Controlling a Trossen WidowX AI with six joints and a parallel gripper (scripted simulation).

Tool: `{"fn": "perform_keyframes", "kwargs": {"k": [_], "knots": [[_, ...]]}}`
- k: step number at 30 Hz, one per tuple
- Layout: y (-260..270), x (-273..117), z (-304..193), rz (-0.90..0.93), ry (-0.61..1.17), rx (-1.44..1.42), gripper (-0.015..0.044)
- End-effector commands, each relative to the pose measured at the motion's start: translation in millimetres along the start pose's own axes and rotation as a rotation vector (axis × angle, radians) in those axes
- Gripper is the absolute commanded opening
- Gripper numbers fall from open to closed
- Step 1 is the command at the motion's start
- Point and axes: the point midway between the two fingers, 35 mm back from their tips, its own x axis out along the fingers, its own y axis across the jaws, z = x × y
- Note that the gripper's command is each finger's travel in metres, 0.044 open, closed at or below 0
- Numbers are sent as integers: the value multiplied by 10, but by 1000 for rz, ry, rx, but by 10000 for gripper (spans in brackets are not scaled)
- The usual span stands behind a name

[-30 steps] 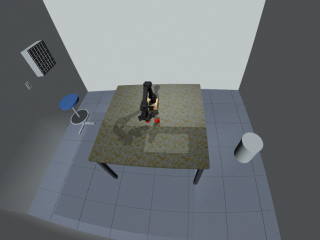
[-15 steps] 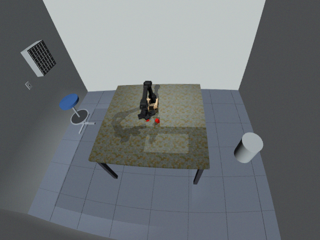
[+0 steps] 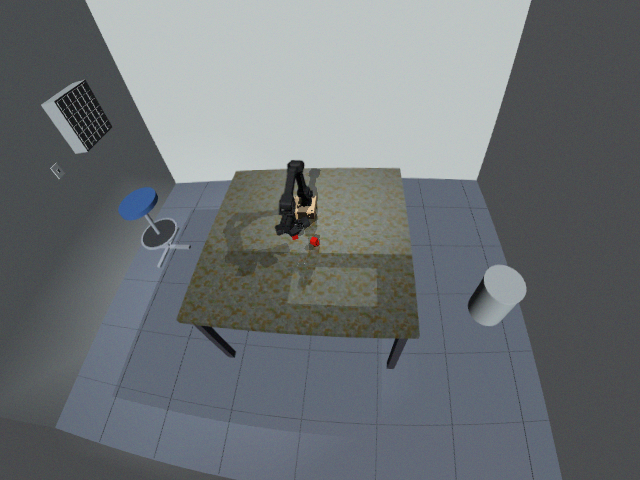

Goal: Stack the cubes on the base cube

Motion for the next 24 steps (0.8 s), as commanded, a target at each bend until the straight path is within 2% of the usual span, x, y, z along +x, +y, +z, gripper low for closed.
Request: {"fn": "perform_keyframes", "kwargs": {"k": [1,24], "knots": [[10,-99,6,3,-9,-8,105],[672,-50,74,10,-8,408,105]]}}
